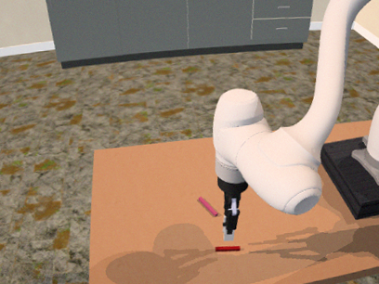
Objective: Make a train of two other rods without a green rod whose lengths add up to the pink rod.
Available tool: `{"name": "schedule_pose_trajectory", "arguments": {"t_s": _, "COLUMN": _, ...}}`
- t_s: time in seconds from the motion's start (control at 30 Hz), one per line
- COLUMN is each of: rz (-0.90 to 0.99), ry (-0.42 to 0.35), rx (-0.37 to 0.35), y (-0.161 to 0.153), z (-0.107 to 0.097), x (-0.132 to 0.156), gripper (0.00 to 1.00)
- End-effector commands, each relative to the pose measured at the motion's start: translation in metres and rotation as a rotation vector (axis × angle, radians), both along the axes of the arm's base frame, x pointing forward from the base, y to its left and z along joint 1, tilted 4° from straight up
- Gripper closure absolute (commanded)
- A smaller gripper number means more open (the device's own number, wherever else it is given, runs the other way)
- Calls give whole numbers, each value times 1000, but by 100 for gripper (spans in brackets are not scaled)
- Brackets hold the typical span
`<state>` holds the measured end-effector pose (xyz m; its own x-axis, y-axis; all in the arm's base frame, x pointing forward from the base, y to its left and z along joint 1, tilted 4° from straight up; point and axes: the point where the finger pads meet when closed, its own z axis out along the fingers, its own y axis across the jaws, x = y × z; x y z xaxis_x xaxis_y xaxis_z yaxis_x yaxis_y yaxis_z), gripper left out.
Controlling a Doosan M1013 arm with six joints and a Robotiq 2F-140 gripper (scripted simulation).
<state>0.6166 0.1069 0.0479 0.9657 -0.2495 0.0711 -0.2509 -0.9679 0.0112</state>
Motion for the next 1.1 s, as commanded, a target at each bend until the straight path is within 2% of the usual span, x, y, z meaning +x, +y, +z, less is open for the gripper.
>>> {"name": "schedule_pose_trajectory", "arguments": {"t_s": 0.0, "rz": 2, "ry": 5, "rx": 2, "y": 2, "z": -9, "x": -1, "gripper": 85}}
{"name": "schedule_pose_trajectory", "arguments": {"t_s": 0.73, "rz": 2, "ry": 5, "rx": 2, "y": 1, "z": -38, "x": 1, "gripper": 85}}
{"name": "schedule_pose_trajectory", "arguments": {"t_s": 1.07, "rz": 2, "ry": 5, "rx": 2, "y": 1, "z": -45, "x": 1, "gripper": 85}}
